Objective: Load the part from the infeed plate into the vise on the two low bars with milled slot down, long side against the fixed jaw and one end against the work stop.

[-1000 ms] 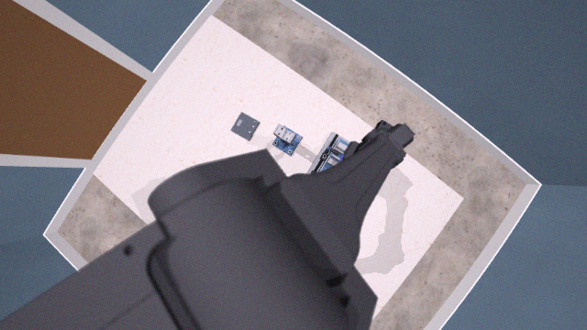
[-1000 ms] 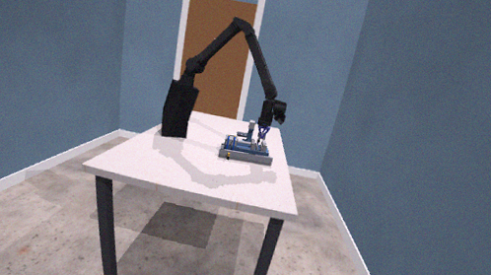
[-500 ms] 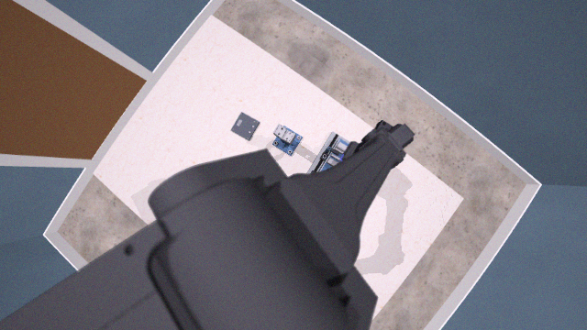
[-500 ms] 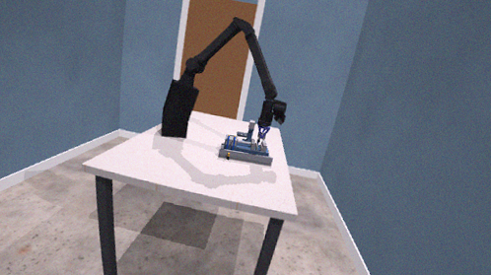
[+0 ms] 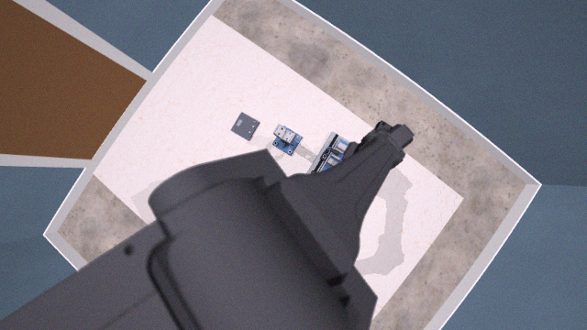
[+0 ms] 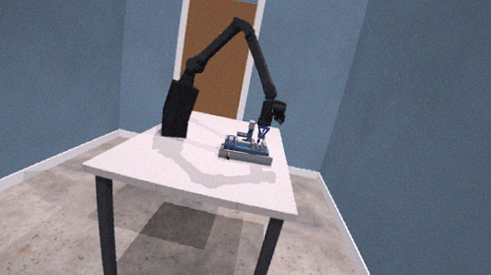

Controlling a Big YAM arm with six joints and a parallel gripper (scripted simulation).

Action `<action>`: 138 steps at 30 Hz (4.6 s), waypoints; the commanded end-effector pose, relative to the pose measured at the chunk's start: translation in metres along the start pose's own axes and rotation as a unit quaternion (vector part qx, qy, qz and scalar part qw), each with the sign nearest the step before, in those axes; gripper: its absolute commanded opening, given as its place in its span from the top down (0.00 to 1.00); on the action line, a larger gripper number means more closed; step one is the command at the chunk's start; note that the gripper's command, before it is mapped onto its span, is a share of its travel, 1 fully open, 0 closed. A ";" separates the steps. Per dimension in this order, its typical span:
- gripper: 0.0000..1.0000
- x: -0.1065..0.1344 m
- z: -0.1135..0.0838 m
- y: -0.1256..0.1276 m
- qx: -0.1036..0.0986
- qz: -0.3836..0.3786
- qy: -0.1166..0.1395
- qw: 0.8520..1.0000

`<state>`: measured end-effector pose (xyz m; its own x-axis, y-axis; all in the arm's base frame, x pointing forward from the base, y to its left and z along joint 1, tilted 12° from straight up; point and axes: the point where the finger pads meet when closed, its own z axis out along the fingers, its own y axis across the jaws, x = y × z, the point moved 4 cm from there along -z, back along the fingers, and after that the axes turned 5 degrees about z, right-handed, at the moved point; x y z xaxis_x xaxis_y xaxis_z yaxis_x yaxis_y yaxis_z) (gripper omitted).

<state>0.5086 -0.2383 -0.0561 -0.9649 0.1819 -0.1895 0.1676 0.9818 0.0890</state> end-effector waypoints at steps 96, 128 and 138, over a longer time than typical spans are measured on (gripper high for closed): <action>1.00 -0.002 0.001 0.006 0.002 0.001 -0.005 1.000; 1.00 -0.015 0.016 0.002 0.004 0.000 -0.014 1.000; 1.00 -0.015 0.022 0.002 0.004 0.000 -0.013 1.000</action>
<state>0.5086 -0.2351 -0.0764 -0.9658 0.1810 -0.1857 0.1666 0.9819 0.0903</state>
